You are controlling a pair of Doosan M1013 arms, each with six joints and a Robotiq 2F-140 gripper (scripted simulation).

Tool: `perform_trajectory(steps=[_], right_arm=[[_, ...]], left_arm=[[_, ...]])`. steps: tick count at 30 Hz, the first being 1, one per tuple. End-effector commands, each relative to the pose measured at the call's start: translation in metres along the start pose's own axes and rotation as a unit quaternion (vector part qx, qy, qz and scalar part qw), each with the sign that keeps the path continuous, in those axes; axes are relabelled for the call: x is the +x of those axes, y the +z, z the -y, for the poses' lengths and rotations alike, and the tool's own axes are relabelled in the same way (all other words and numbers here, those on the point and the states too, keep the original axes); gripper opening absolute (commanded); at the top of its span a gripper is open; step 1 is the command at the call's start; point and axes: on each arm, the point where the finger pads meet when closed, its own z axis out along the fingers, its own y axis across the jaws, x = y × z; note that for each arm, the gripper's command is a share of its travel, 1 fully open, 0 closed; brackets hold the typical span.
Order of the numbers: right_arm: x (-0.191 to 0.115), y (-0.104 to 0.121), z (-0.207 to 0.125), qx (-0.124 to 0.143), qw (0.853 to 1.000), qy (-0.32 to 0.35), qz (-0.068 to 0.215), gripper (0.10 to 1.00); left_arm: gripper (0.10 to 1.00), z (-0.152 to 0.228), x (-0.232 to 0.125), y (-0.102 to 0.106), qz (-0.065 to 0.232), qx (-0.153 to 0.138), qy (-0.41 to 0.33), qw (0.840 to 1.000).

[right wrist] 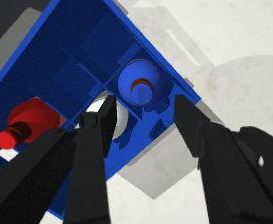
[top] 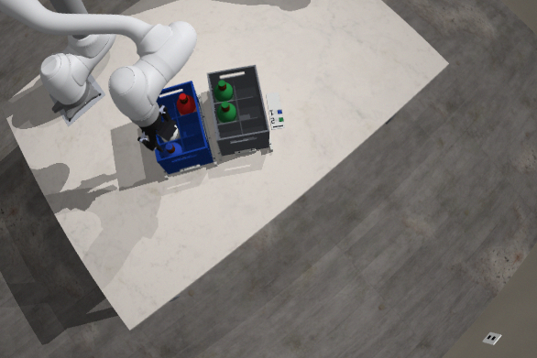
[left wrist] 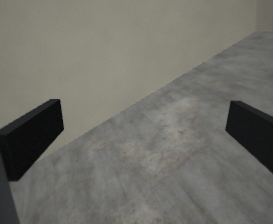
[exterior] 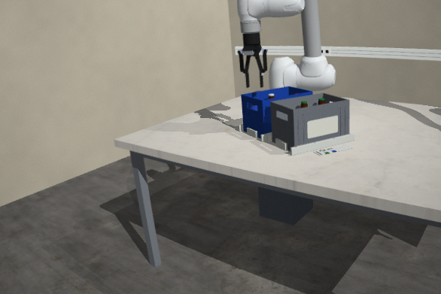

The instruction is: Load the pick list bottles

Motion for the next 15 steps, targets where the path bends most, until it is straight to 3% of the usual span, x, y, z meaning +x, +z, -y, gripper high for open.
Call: perform_trajectory(steps=[1, 15], right_arm=[[0.000, 0.004, 0.000, 0.000, 1.000, 0.000, -0.001, 0.442], [0.000, 0.020, 0.000, 0.000, 1.000, 0.000, -0.001, 0.442]], left_arm=[[1.000, 0.000, 0.001, 0.000, 0.000, 0.000, 0.000, 1.000], [1.000, 0.000, 0.001, 0.000, 0.000, 0.000, 0.000, 1.000]])
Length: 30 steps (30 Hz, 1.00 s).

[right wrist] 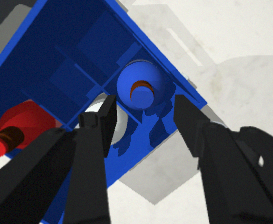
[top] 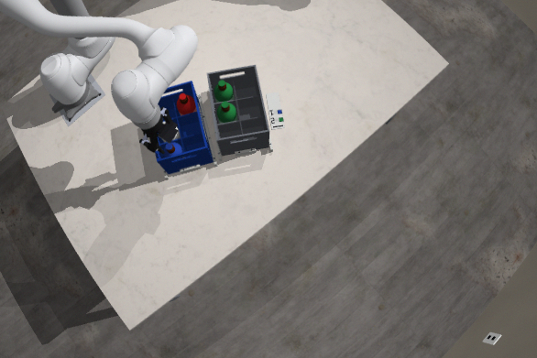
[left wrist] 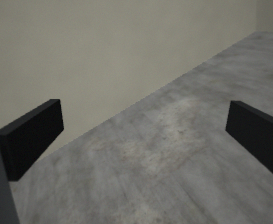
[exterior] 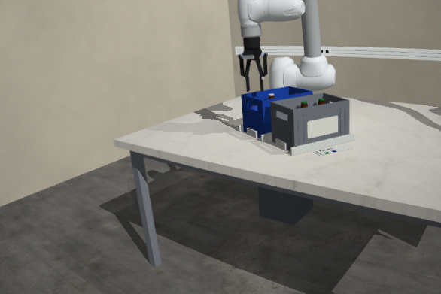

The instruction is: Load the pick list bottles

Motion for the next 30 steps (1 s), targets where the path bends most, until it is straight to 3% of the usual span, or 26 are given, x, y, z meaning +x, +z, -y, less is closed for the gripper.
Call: perform_trajectory(steps=[1, 30], right_arm=[[0.000, 0.003, 0.000, 0.000, 1.000, 0.000, -0.001, 0.442], [0.000, 0.039, 0.000, 0.000, 1.000, 0.000, -0.001, 0.442]], left_arm=[[1.000, 0.000, 0.001, 0.000, 0.000, 0.000, 0.000, 1.000], [1.000, 0.000, 0.001, 0.000, 0.000, 0.000, 0.000, 1.000]])
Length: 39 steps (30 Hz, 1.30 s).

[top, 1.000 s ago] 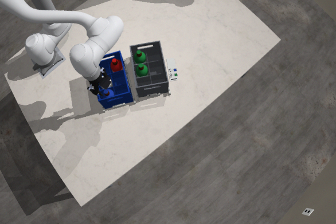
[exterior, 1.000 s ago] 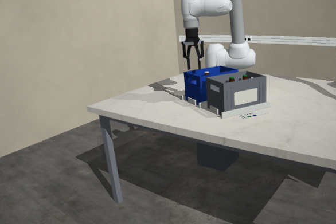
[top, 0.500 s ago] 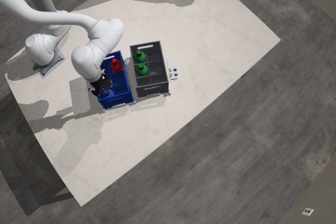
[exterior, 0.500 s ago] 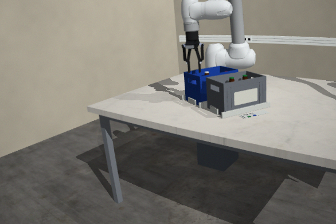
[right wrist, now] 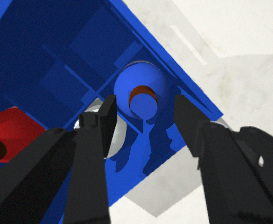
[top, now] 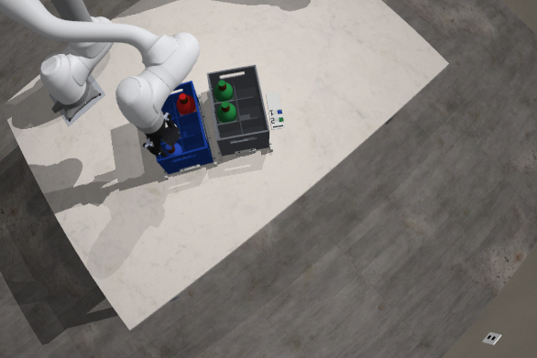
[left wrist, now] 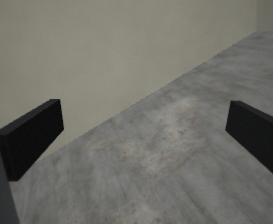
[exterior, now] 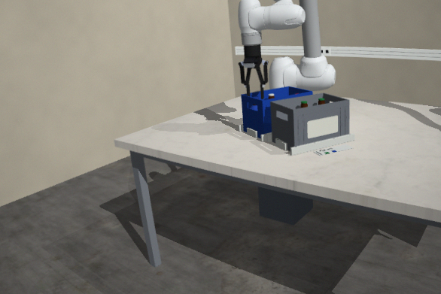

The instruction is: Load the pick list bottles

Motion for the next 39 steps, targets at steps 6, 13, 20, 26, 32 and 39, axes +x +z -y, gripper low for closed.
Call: perform_trajectory(steps=[6, 13, 20, 26, 32, 39], right_arm=[[0.000, 0.008, 0.000, 0.000, 1.000, 0.000, -0.001, 0.442], [0.000, 0.015, 0.000, 0.000, 1.000, 0.000, -0.001, 0.442], [0.000, 0.015, 0.000, 0.000, 1.000, 0.000, -0.001, 0.442], [0.000, 0.013, 0.000, 0.000, 1.000, 0.000, -0.001, 0.099], [0.000, 0.013, 0.000, 0.000, 1.000, 0.000, -0.001, 0.099], [0.000, 0.013, 0.000, 0.000, 1.000, 0.000, -0.001, 0.099]], left_arm=[[1.000, 0.000, 0.001, 0.000, 0.000, 0.000, 0.000, 1.000], [1.000, 0.000, 0.001, 0.000, 0.000, 0.000, 0.000, 1.000], [1.000, 0.000, 0.001, 0.000, 0.000, 0.000, 0.000, 1.000], [1.000, 0.000, 0.001, 0.000, 0.000, 0.000, 0.000, 1.000], [1.000, 0.000, 0.001, 0.000, 0.000, 0.000, 0.000, 1.000], [1.000, 0.000, 0.001, 0.000, 0.000, 0.000, 0.000, 1.000]])
